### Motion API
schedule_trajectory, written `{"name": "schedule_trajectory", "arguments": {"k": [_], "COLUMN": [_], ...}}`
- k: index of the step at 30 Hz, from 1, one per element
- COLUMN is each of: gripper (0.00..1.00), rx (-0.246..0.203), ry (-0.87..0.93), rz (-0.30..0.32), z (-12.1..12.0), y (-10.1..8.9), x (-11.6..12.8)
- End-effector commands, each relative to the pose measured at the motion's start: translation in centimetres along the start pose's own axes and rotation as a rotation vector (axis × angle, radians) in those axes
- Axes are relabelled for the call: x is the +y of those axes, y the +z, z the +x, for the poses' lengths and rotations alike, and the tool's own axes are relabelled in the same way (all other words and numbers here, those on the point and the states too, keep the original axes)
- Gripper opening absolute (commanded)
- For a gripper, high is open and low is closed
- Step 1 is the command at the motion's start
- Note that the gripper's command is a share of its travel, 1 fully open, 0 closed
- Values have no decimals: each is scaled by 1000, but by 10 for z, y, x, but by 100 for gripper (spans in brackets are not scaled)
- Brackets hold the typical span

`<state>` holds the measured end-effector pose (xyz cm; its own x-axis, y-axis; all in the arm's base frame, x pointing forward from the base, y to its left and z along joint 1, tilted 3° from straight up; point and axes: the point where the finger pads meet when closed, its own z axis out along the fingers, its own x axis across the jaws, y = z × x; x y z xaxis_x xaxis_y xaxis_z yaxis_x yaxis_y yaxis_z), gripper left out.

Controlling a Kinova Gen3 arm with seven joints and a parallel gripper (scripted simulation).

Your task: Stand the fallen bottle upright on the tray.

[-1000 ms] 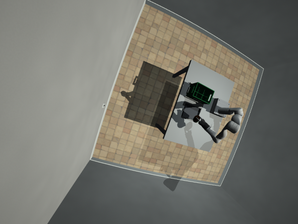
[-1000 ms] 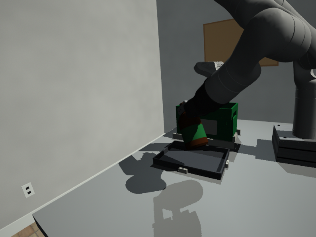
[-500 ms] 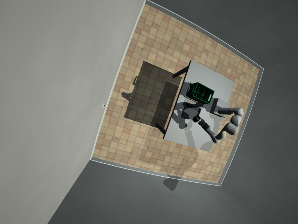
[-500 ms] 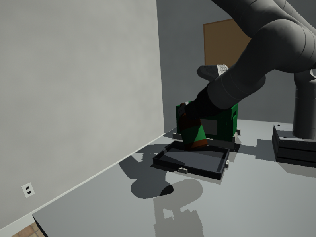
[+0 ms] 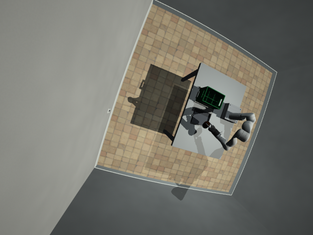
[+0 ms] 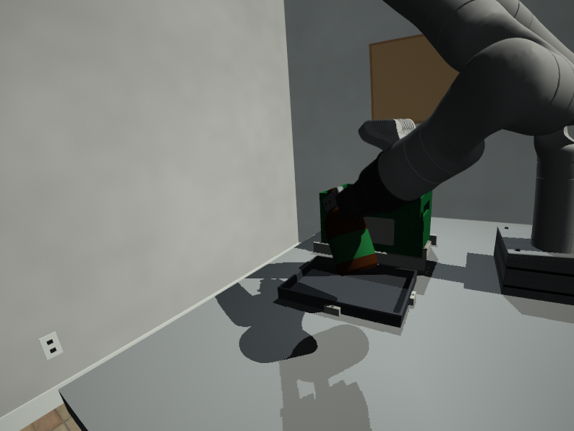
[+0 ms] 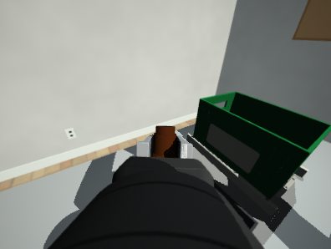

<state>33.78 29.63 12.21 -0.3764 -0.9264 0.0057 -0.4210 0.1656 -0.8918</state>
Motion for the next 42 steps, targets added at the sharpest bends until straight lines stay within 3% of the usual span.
{"name": "schedule_trajectory", "arguments": {"k": [1, 31, 42], "gripper": [0, 0, 0], "rx": [-1, -1, 3], "ry": [1, 1, 1], "rz": [1, 3, 42], "z": [0, 0, 0], "y": [0, 0, 0], "x": [-1, -1, 0]}}
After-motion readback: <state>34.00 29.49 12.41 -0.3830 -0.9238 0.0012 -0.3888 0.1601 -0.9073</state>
